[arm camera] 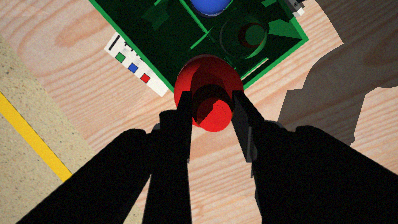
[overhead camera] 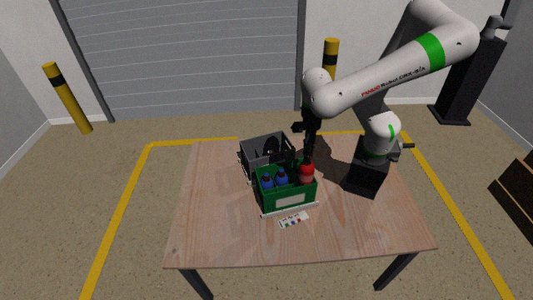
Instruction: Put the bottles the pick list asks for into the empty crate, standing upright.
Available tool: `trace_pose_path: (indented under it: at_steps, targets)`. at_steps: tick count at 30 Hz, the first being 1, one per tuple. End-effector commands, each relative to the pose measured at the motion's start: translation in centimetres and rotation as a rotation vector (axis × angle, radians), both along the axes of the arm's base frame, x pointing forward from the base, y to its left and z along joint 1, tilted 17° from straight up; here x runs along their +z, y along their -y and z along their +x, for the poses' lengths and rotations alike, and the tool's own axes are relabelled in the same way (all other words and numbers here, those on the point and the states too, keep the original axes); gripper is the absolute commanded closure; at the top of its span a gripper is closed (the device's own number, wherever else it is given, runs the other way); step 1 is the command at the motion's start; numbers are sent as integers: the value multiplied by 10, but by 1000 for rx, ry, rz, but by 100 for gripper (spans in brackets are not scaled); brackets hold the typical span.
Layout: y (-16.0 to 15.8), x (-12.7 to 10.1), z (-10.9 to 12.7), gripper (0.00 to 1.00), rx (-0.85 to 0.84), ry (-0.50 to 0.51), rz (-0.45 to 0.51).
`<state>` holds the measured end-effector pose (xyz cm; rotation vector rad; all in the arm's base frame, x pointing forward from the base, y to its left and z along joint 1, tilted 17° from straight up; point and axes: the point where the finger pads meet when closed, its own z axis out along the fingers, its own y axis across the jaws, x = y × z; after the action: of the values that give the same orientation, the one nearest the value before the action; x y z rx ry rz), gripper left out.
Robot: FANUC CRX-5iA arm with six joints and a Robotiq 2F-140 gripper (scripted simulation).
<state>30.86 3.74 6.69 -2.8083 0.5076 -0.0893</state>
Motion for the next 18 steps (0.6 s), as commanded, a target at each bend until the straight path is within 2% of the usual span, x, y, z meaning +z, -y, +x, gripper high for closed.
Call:
trace_pose_path:
  at_steps: [1, 18]
  targets:
    - [0, -1, 1, 90, 0, 1, 0]
    - [-4, -16, 3, 90, 0, 1, 0]
